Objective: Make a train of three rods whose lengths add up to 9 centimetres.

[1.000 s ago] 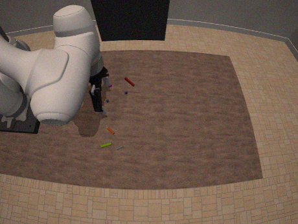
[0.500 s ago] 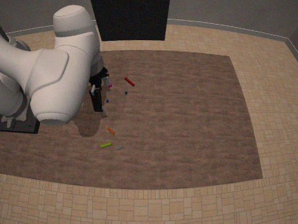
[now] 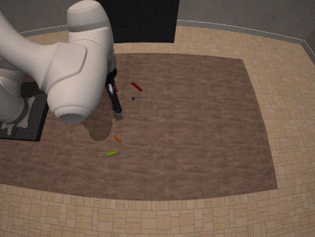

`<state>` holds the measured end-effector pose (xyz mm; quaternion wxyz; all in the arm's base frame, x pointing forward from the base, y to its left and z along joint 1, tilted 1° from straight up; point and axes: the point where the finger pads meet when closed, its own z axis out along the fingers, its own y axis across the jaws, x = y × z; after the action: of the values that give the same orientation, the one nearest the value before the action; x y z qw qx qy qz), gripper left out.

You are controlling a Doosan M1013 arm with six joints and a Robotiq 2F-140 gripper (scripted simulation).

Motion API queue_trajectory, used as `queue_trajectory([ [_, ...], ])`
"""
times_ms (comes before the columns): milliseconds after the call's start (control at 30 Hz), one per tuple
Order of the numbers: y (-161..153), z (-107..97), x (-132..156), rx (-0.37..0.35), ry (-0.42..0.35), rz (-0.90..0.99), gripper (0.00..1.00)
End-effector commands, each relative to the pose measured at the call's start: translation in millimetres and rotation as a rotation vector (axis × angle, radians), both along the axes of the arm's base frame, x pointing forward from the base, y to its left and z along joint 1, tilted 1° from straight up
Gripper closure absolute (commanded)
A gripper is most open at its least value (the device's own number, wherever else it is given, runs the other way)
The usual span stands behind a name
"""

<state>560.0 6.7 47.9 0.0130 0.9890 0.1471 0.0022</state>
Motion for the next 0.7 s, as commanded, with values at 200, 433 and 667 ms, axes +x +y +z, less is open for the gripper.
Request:
queue_trajectory([
  [200, 17, 0, 21, 0.008, 0.009, 0.388, 0.0],
  [433, 30, 0, 35, 0.006, 0.014, 0.642, 0.0],
  [667, 42, 0, 48, 0.004, 0.019, 0.879, 0.0],
])
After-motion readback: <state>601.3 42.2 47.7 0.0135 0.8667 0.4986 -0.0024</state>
